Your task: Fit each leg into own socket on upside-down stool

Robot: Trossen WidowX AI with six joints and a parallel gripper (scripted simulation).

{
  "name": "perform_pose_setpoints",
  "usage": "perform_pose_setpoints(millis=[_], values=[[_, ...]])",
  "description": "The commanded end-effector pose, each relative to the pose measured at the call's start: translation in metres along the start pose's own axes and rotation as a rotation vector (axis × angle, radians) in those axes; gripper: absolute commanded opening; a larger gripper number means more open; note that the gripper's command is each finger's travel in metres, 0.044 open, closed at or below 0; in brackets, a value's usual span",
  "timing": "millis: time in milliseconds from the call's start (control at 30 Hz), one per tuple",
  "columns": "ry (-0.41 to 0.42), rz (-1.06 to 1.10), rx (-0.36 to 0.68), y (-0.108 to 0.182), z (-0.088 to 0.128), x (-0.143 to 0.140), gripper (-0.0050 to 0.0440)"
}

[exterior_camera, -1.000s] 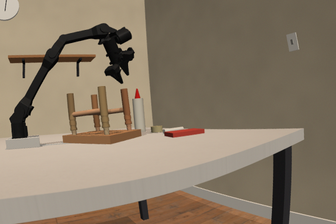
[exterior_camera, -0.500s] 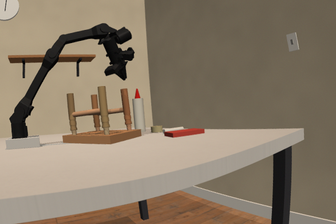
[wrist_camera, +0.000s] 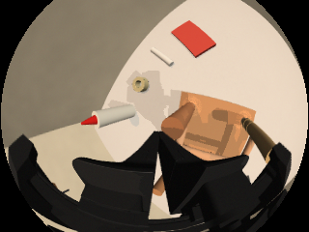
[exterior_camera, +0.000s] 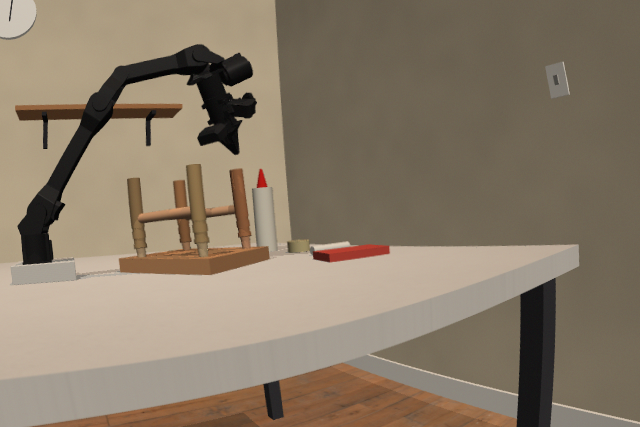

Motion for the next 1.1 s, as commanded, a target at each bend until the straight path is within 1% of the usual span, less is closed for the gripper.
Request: perform_pose_setpoints(millis=[0,100,300,600,667,767,833,1067], values=[[0.003,0.010,0.007,-0.001,-0.003,-0.002,0.0000],[0.010,0.037,0.002,-0.001,-0.004,-0.002,0.0000],[0.091,0.348,-0.049,0.006,-0.013,0.000,0.0000],[0.219,0.761,-0.091,0.017,-0.023,0.002,0.0000],[0.219,0.761,-0.091,0.017,-0.023,0.002,0.0000],[0.271,0.909,-0.098,0.022,-0.026,0.002,0.0000],[0.282,0.939,-0.099,0.022,-0.027,0.002,0.0000],[0.281,0.940,-0.099,0.023,-0.029,0.001,0.0000]])
Point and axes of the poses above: the point midway between the two fingers, 35 mm back from their tips, its own z axis back along the fingers, its own x axis across the jaws, y = z × x, the point moved 5 cm from there along z, back along the fingers, and after that the axes turned 14 degrees about z, right-handed, at the moved point
